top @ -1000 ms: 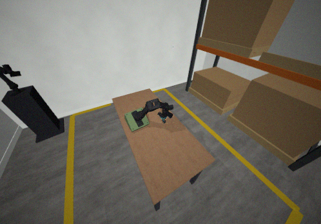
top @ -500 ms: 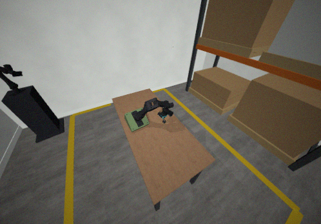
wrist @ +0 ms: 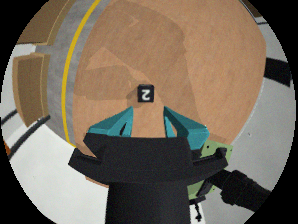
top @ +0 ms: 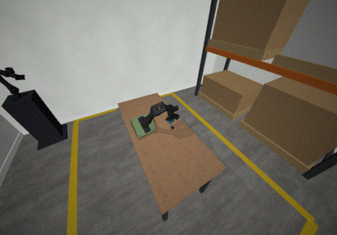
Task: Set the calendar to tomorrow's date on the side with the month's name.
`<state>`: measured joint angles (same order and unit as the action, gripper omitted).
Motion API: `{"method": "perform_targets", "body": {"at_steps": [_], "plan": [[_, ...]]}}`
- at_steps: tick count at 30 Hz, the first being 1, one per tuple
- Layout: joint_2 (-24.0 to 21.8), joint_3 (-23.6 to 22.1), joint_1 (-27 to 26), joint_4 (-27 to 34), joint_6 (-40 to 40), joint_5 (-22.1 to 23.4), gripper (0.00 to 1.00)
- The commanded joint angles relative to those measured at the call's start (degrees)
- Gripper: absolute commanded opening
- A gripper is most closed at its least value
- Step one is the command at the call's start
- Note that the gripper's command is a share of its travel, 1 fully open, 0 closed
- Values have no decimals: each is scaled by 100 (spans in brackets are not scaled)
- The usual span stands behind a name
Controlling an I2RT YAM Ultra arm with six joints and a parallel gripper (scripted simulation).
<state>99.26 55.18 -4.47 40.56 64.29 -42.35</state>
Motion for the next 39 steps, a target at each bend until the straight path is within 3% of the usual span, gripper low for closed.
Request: {"method": "perform_targets", "body": {"at_steps": [1, 4, 11, 20, 28, 30, 34, 39], "plan": [[-73, 4, 87, -190, 45, -284, 47], [-52, -98, 153, -352, 54, -457, 47], [79, -751, 571, -1379, 115, -1556, 47], [119, -889, 652, -1629, 98, -1783, 47], [459, -1494, 896, -3221, -407, -2734, 47], [459, -1494, 896, -3221, -407, -2734, 47], [593, -1732, 993, -3848, -606, -3109, 47], [611, -1764, 1006, -3931, -631, -3159, 47]]}}
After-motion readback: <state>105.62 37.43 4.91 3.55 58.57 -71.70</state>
